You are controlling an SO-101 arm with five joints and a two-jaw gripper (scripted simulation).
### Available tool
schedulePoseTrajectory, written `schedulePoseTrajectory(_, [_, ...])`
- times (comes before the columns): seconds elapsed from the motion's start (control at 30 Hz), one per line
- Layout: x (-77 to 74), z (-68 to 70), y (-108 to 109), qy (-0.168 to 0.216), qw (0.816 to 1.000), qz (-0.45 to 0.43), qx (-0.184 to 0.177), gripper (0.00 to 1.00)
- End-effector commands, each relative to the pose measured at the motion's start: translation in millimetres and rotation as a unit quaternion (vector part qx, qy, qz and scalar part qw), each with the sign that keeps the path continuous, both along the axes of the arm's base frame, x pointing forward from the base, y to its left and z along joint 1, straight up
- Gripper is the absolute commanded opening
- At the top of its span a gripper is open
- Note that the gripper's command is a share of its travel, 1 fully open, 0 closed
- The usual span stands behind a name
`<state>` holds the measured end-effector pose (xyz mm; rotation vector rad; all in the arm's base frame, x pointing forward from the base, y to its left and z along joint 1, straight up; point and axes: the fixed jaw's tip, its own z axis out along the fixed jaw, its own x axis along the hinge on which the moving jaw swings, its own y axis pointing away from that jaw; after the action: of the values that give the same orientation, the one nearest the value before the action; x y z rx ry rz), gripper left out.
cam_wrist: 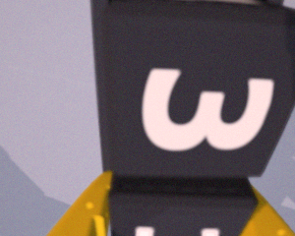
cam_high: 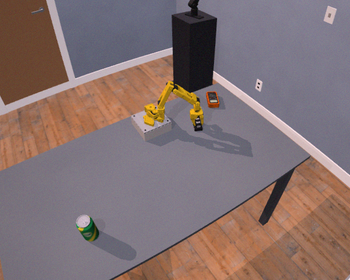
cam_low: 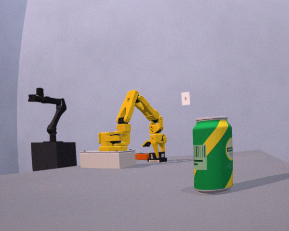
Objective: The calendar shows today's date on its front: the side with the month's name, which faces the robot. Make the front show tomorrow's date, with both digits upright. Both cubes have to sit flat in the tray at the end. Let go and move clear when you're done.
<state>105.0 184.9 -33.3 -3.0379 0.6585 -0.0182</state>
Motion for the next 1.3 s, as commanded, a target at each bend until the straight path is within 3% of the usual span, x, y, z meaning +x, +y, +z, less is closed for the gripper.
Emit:
schedulePoseTrajectory(0.0, [-0.8,-5.1,-5.5,0.006,1.0,0.0,-0.01,0.18])
schedulePoseTrajectory(0.3, [-0.8,-5.1,-5.5,0.006,1.0,0.0,-0.01,0.2])
schedulePoseTrajectory(0.93, [-0.8,-5.1,-5.5,0.006,1.0,0.0,-0.01,0.35])
schedulePoseTrajectory(1.27, [-0.8,-5.0,-5.5,0.006,1.0,0.0,-0.01,0.36])
